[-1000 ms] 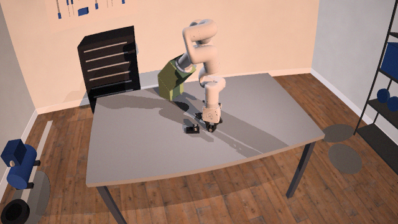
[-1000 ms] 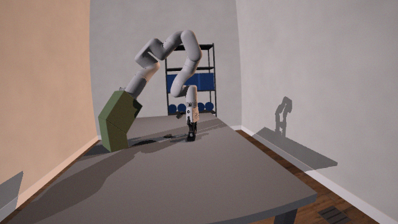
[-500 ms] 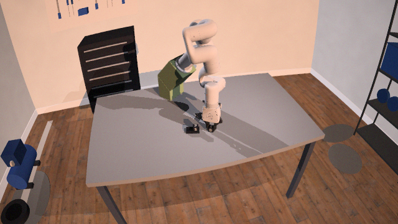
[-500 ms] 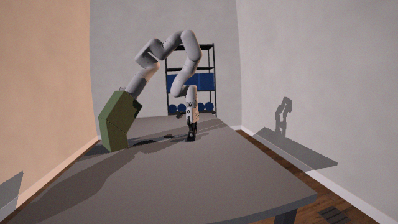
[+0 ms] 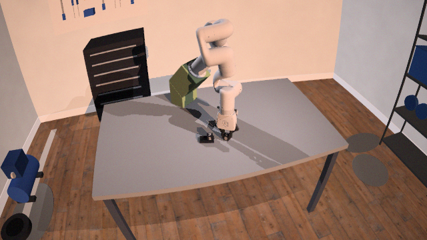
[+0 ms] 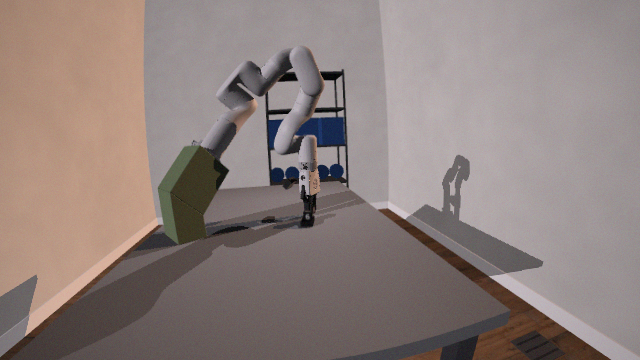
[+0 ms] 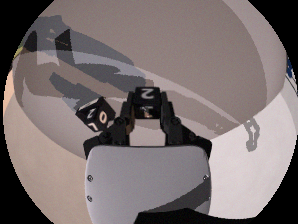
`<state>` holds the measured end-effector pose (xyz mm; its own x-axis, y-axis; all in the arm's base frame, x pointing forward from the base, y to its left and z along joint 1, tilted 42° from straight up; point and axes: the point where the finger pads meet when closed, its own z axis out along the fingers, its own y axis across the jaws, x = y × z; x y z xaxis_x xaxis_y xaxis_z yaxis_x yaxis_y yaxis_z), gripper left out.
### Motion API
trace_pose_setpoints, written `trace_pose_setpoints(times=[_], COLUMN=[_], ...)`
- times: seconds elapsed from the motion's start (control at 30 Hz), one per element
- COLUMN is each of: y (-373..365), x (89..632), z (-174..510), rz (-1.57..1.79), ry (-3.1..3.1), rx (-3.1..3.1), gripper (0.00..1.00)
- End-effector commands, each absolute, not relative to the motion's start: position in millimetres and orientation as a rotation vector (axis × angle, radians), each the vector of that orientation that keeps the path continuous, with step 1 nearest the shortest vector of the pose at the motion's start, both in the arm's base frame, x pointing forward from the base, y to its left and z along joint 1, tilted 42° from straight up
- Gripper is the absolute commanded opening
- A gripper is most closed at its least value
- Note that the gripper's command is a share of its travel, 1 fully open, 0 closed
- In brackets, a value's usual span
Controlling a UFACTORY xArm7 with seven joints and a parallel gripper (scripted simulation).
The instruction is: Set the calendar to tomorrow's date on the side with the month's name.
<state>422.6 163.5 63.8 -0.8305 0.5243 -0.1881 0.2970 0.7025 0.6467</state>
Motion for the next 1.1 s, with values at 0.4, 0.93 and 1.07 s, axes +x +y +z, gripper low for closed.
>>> trace_pose_setpoints(times=[0.4,0.93,1.07], y=[132.2,118.8,118.7], x=[392.5,379.4,379.2], z=[112.0,132.5,132.7], rz=[0.88,0.88,0.88], ry=[2.552,2.552,2.552], rx=[0.641,0.641,0.641], gripper=[0.29,0.29,0.29])
